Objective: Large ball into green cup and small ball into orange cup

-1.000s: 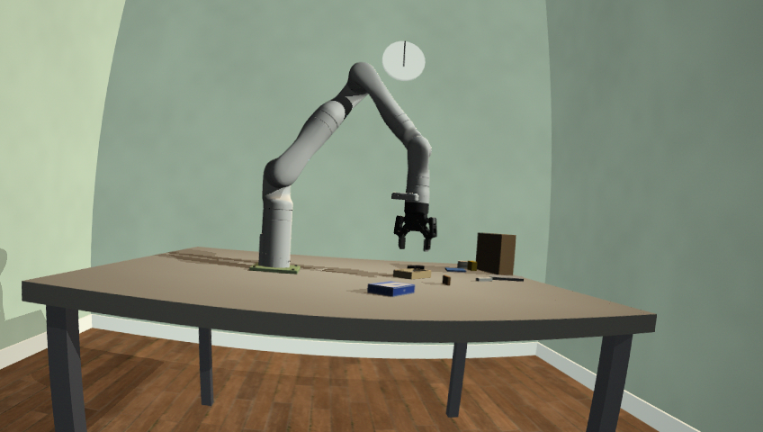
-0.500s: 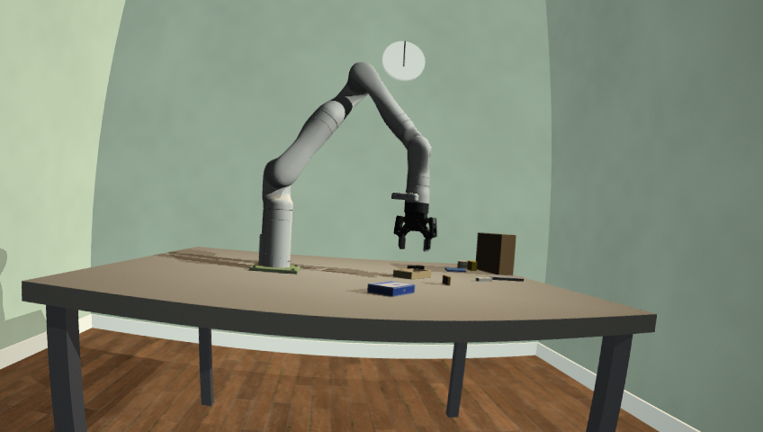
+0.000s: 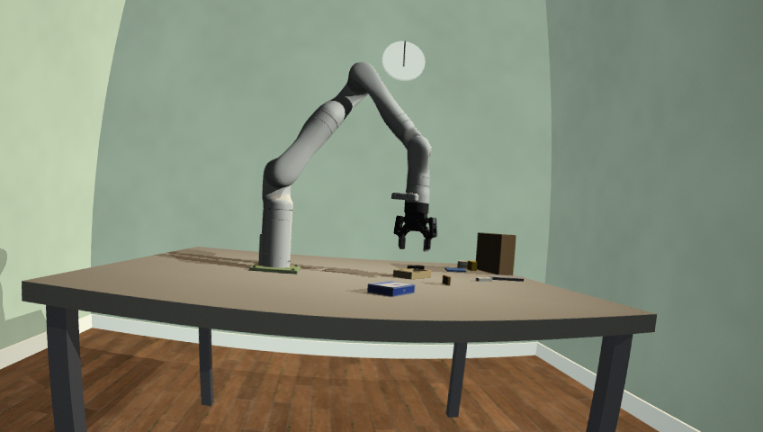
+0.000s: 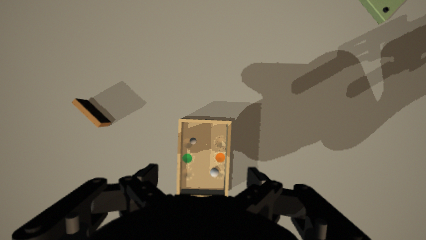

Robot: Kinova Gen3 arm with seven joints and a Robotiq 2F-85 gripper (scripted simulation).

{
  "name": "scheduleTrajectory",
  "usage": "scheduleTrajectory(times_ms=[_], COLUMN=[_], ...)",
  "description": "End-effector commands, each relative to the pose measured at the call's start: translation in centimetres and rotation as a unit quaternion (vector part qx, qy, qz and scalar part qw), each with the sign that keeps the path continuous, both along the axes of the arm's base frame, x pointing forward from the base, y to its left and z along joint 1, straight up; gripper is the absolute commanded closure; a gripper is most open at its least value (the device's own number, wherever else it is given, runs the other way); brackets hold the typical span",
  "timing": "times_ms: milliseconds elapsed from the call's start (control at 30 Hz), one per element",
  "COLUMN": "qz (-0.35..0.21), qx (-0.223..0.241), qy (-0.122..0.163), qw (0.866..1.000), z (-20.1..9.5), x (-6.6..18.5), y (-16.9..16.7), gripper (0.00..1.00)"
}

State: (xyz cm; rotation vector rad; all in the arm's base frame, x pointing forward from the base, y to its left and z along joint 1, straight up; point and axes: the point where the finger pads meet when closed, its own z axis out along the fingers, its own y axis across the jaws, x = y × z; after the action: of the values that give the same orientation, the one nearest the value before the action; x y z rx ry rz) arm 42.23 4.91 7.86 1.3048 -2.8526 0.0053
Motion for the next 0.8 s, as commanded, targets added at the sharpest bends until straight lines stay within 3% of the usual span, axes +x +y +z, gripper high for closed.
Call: scheduleTrajectory(times_ms=[0,100,133,767], qz=[0.0,0.0,0.0,0.0], qx=[0.0,0.0,0.0,0.0], qy=[-0.001,-0.001,-0.001,-0.001], qw=[1.0,1.0,1.0,1.0], z=[0.06,0.06,0.06,0.06], x=[0.05,0.05,0.05,0.05], y=[0.01,0.01,0.01,0.01], gripper=[0.0,0.0,0.05,0.05])
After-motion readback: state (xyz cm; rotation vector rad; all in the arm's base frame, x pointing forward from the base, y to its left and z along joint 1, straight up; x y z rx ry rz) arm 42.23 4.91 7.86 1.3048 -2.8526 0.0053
